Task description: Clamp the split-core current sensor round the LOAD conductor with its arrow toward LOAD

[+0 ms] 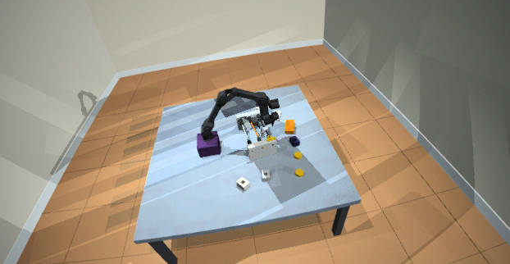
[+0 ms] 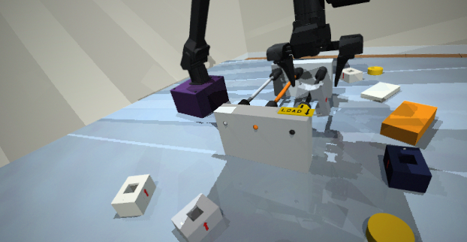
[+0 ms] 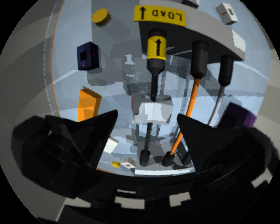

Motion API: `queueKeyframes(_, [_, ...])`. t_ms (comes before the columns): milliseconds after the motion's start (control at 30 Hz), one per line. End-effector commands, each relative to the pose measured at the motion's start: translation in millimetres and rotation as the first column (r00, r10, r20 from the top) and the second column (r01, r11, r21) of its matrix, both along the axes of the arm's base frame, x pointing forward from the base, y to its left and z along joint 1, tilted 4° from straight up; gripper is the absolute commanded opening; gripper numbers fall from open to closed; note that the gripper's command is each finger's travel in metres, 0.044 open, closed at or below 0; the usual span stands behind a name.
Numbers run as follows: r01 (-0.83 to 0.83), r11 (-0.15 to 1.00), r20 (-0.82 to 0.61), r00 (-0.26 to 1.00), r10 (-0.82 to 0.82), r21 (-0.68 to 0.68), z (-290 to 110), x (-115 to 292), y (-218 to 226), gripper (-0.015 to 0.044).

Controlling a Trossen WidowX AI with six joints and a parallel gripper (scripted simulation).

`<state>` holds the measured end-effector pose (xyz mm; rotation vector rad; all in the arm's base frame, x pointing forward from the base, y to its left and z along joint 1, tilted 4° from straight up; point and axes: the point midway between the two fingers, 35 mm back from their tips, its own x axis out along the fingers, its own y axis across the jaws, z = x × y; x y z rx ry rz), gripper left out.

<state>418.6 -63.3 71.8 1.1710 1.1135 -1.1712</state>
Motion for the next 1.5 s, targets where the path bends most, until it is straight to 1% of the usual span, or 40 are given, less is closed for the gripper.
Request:
queueKeyframes(0, [-0.001,1.0,-0.034,0.999,0.001,0.001,-31.5,-3.2,-4.1,0.044])
queueKeyframes(233, [-0.001,1.0,-0.035,0.999,0.001,0.001,-34.1,-3.0,-4.3,0.044])
queueKeyframes(867, [-0.001,1.0,-0.035,0.999,0.001,0.001,-61.4,-2.0,-6.2,0.044])
queueKeyframes(900, [0.004,1.0,-0.03,1.0,-0.004,0.003,-56.8,-1.2,-5.5,0.0433])
queueKeyframes(1467, [0.004,1.0,-0.03,1.0,-0.004,0.003,-56.8,-1.2,-5.5,0.032])
